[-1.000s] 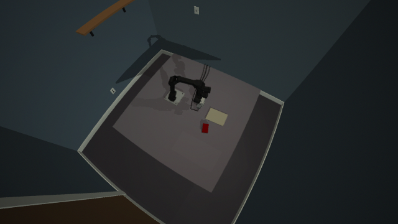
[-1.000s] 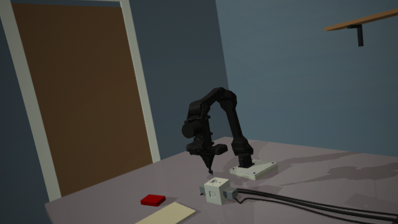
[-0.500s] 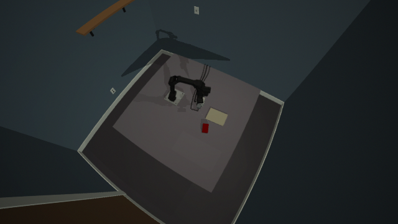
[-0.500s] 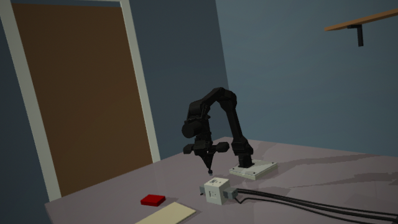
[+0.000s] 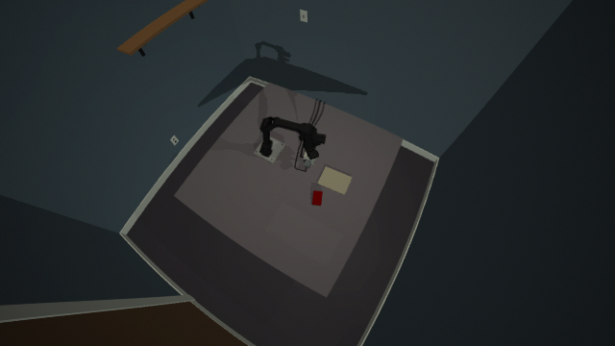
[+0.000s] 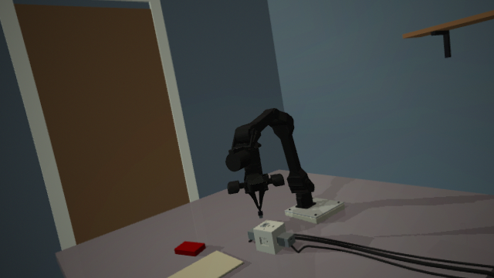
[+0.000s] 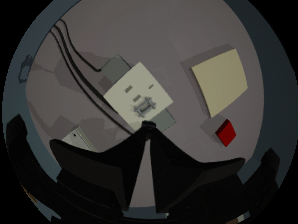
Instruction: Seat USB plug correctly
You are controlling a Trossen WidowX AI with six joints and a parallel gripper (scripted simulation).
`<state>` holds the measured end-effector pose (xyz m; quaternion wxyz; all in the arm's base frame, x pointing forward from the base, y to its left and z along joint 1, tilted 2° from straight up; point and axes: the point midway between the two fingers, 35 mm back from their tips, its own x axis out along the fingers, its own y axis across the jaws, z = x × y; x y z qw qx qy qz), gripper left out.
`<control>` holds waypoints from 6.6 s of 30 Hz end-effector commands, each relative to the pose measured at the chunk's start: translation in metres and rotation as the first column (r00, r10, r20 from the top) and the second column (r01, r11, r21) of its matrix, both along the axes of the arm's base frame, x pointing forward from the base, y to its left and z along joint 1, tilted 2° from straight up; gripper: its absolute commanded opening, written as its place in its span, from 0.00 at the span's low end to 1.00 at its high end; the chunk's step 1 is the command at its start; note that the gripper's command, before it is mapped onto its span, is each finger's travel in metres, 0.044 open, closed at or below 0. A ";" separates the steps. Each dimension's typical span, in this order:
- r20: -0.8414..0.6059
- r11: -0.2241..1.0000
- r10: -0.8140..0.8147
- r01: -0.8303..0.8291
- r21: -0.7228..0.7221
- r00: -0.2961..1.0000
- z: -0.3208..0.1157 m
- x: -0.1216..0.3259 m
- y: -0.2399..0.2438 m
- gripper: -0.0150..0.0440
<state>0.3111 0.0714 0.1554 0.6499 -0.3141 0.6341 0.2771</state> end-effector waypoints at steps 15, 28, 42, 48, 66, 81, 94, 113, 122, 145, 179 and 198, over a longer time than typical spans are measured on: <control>-0.022 0.890 0.455 -0.456 -0.015 0.890 0.000 0.000 0.000 0.25; -0.041 0.687 0.726 -0.727 -0.019 0.687 0.000 0.000 0.000 0.25; -0.043 0.658 0.752 -0.753 -0.019 0.658 0.000 0.000 0.000 0.25; -0.040 0.661 0.749 -0.750 -0.015 0.661 -0.001 0.000 0.000 0.25; -0.030 0.661 0.750 -0.750 -0.003 0.661 -0.003 0.000 0.002 0.25; -0.021 0.661 0.751 -0.751 0.007 0.660 -0.004 -0.001 0.003 0.25; -0.014 0.660 0.751 -0.751 0.016 0.660 -0.006 -0.001 0.004 0.25; -0.004 0.659 0.752 -0.751 0.029 0.659 -0.008 -0.001 0.005 0.25; 0.001 0.659 0.752 -0.752 0.035 0.659 -0.009 -0.001 0.006 0.25; 0.014 0.657 0.752 -0.752 0.051 0.659 -0.012 -0.002 0.008 0.25; 0.022 0.656 0.753 -0.752 0.060 0.658 -0.016 -0.002 0.008 0.25; 0.022 0.656 0.753 -0.752 0.060 0.658 -0.018 -0.002 0.008 0.25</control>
